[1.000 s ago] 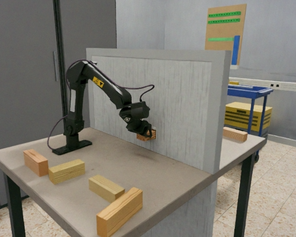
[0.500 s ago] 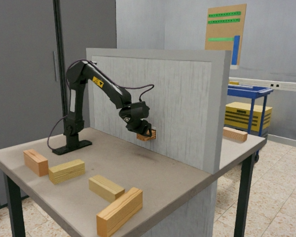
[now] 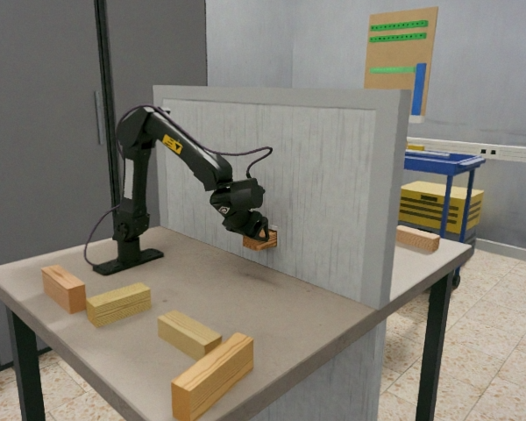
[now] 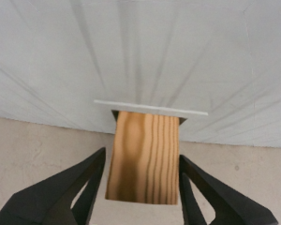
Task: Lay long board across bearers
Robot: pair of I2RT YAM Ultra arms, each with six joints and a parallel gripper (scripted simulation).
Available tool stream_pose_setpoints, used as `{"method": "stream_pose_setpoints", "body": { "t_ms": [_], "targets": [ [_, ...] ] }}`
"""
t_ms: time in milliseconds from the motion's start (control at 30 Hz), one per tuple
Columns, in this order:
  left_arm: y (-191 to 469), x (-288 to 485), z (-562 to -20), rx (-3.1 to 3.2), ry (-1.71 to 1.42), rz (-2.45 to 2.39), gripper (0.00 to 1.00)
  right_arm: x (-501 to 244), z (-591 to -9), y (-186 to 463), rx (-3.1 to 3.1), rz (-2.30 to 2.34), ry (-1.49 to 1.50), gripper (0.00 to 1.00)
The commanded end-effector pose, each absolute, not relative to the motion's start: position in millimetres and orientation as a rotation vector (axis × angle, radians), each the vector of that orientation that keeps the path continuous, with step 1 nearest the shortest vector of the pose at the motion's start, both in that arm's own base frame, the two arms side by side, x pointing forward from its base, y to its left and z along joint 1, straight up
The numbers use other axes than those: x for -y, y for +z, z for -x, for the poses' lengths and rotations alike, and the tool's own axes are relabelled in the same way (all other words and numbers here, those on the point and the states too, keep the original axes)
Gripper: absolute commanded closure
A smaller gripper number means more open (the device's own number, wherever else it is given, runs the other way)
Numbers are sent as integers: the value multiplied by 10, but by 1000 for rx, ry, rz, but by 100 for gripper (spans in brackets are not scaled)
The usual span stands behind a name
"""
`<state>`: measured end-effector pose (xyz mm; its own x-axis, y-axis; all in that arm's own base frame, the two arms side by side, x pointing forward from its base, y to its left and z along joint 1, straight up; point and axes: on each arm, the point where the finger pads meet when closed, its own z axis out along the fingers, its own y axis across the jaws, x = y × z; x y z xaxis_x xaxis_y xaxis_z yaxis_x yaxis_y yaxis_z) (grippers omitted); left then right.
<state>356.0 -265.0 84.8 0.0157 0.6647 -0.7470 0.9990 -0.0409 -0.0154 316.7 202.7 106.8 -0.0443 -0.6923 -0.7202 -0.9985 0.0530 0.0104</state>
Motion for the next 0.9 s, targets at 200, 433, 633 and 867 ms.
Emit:
{"method": "stream_pose_setpoints", "body": {
  "t_ms": [200, 433, 633, 867],
  "targets": [
    [1180, 2730, -3662, -1622, -772, -1737, 100, -2021, -3250, 1324, -1724, 1681, 697, 28],
    [1180, 2730, -3662, -1622, -772, -1737, 100, -2015, -3240, 1243, -1742, 1680, 717, 28],
    [1180, 2730, -3662, -1622, -772, -1737, 100, -1937, -3242, 1282, -1731, 1688, 706, 28],
    [1180, 2730, -3662, -1622, -772, -1737, 100, -1905, -3260, 1286, -1749, 1668, 708, 28]
  ]
}}
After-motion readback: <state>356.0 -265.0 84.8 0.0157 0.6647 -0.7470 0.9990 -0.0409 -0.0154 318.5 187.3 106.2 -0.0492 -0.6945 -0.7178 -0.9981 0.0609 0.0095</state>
